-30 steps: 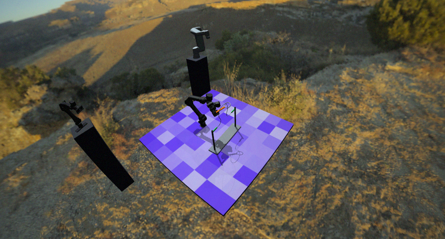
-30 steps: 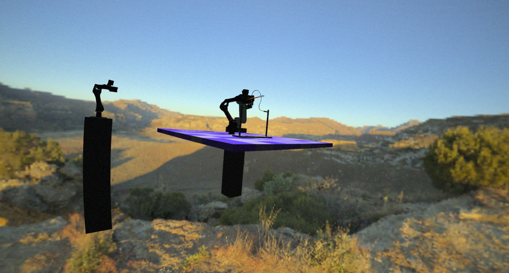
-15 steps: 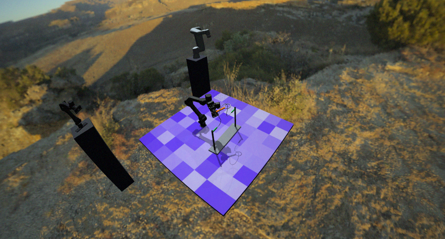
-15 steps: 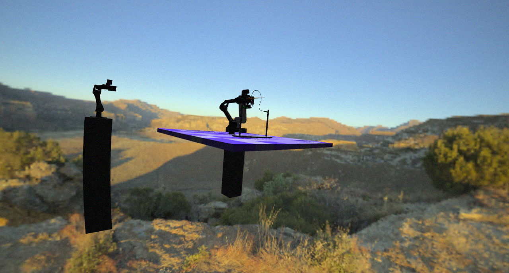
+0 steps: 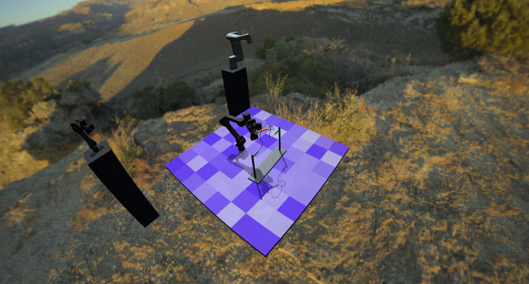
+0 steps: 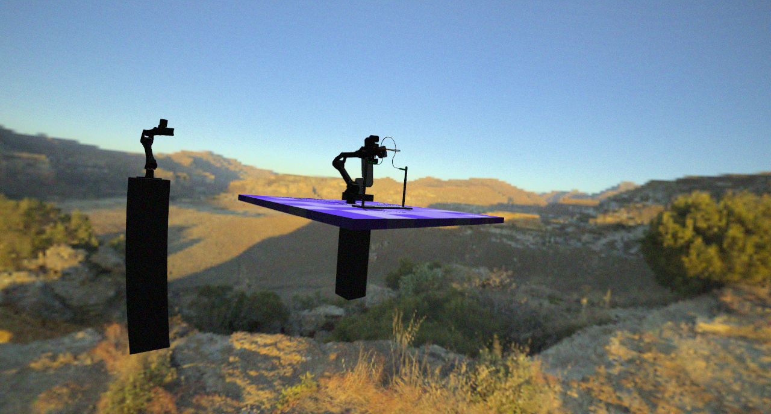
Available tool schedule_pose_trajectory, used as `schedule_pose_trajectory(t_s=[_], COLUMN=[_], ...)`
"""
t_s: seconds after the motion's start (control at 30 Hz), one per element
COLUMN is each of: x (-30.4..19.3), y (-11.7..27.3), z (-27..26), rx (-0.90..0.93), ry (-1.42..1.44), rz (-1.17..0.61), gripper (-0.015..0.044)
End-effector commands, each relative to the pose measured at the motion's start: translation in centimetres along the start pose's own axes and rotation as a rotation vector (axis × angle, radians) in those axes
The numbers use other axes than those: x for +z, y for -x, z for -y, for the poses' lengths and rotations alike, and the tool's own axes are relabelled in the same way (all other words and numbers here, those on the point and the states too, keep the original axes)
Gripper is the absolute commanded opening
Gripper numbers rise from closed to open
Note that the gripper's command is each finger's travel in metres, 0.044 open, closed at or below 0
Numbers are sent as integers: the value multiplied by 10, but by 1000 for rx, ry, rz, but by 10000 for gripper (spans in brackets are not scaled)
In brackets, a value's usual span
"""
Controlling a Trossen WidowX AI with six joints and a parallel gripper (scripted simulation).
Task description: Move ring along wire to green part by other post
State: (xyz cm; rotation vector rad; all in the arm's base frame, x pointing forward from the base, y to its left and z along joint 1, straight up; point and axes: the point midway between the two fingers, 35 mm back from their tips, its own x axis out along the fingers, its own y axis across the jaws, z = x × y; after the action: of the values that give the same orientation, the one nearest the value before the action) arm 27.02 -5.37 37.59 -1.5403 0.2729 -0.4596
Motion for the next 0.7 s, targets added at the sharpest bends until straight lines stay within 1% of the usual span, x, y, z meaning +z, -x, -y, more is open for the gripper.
schedule_pose_trajectory(t_s=[0.0,0.67], x=[0,2], y=[0,0], z=[3,14], rx=[-38,-180], ry=[53,280], rz=[10,36], gripper=[-150,-150])
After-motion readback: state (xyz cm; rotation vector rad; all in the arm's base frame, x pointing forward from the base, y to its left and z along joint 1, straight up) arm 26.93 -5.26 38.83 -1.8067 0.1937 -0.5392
